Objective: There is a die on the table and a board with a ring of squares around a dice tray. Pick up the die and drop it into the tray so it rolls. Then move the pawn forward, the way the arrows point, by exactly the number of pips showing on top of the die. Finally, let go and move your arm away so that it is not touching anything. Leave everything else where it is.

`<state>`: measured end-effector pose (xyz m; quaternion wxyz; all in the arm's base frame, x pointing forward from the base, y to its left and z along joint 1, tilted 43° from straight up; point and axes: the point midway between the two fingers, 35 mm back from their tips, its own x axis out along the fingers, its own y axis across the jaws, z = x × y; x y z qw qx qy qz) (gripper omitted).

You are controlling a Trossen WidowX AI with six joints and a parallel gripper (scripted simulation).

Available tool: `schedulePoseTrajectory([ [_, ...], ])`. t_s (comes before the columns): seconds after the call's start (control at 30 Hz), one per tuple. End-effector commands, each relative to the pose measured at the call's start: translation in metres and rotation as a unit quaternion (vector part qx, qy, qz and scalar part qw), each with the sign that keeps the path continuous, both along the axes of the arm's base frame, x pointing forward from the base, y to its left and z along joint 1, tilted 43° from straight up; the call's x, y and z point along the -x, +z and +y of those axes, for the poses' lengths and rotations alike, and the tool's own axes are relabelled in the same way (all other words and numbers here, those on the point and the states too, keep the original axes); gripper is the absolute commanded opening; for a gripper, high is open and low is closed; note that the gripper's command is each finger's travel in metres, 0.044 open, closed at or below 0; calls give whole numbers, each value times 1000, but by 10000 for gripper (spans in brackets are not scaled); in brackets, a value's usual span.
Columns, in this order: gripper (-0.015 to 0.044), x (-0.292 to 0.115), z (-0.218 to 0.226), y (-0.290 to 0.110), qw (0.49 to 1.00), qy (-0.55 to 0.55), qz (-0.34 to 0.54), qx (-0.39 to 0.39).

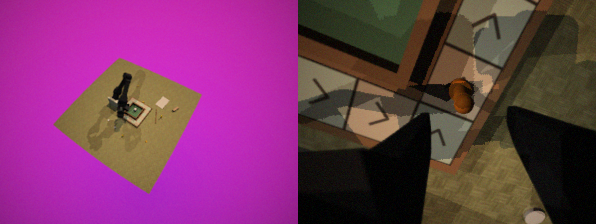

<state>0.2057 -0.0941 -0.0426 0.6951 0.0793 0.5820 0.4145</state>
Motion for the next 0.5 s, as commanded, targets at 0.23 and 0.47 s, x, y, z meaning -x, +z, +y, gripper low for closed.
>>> schedulePoseTrajectory([
  [0.23, 200, 0, 13, -14, 1000, -2, 0, -2],
  [0.47, 200, 0, 20, -22, 1000, -2, 0, -3],
])
